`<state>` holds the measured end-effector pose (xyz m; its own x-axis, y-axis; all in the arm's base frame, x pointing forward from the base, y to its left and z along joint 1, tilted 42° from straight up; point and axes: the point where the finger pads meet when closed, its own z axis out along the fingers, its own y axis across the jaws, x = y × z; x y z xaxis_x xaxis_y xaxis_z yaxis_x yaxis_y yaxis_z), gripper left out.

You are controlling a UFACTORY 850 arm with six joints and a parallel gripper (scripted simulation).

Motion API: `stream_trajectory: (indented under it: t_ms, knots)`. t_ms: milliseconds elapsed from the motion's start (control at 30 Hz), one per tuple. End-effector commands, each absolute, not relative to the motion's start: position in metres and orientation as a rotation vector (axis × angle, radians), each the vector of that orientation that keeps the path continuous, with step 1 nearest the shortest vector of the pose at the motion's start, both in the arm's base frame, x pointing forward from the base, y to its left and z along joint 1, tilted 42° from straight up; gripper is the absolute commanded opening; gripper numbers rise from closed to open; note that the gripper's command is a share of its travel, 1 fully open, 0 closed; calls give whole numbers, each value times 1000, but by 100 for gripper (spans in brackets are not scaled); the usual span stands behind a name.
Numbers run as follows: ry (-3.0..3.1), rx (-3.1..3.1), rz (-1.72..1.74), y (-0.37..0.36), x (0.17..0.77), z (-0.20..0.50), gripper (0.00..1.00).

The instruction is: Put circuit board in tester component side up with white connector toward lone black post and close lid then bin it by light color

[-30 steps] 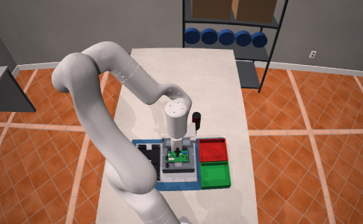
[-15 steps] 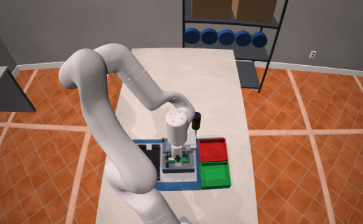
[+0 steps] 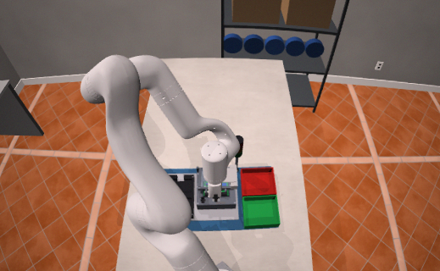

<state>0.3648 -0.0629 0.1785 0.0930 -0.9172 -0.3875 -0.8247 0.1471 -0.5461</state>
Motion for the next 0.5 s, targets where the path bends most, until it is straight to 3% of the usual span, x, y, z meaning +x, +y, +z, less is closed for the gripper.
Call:
stream_trajectory:
  t_ms: [0, 467]
  knots:
    - [1733, -1680, -173, -60, 367, 171, 0]
    - [1733, -1680, -173, -51, 374, 151, 0]
